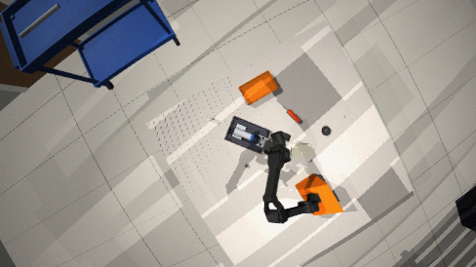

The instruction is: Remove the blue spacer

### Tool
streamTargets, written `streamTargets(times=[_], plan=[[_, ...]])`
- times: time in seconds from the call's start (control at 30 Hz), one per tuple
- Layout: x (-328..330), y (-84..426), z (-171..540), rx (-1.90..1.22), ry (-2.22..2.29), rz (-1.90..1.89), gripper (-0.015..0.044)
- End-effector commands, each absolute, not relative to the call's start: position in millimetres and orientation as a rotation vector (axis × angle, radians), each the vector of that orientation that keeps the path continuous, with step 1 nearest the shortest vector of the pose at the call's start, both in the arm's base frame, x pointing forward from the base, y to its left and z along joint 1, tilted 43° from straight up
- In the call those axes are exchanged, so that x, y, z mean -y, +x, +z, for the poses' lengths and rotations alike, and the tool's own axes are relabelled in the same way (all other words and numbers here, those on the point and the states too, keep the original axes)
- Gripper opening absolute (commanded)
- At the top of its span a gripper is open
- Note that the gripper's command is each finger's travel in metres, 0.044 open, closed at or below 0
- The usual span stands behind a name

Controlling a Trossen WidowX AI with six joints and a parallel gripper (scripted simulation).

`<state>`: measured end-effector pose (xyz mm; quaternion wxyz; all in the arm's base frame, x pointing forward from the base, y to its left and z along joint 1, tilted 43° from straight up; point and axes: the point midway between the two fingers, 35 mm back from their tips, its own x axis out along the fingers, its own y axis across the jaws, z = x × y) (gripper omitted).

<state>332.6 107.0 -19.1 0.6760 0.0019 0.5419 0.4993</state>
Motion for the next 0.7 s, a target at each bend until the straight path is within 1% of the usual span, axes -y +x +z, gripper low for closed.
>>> streamTargets(times=[0.0,0.67], plan=[[-105.7,331.9,-19.8,-1.221,0.001,1.120,0.0000],[-104.6,330.5,-20.6,-1.221,0.001,1.120,0.0000]])
